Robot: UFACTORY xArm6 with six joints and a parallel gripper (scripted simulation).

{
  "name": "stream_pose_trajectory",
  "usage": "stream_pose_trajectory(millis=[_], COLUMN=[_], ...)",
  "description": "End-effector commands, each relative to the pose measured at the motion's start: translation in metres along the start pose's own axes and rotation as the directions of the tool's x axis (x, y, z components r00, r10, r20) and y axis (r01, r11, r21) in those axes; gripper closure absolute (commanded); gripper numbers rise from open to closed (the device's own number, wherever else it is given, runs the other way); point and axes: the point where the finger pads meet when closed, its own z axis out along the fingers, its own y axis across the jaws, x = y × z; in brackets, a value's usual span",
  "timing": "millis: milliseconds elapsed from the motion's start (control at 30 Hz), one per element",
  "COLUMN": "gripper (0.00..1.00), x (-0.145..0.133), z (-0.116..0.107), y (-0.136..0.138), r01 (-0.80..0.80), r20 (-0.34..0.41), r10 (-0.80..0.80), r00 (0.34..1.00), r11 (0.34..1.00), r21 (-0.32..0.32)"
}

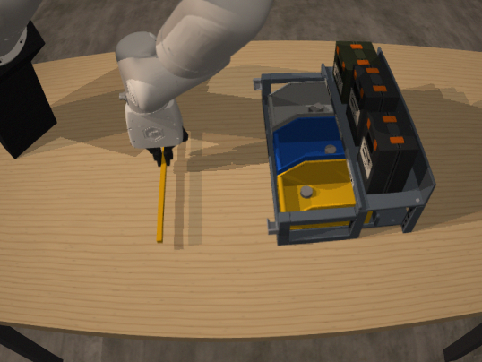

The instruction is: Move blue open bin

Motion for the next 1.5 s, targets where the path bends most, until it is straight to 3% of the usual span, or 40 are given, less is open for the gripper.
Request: stream_pose_trajectory(millis=[0, 67, 1033, 1067, 1467], gripper=[1.00, 1.00, 1.00, 0.00, 0.00], x=[0.000, 0.000, 0.000, 0.000, 0.000], z=[0.011, 0.019, 0.028, 0.028, 0.028], y=[0.000, 0.000, 0.000, 0.000, 0.000], r01=[0.000, 0.000, 0.000, 0.000, 0.000], r20=[-0.001, -0.001, -0.001, -0.001, -0.001], r10=[0.000, 0.000, 0.000, 0.000, 0.000], r00=[1.000, 1.000, 1.000, 1.000, 1.000], r11=[1.000, 1.000, 1.000, 1.000, 1.000], r21=[0.000, 0.000, 0.000, 0.000, 0.000])
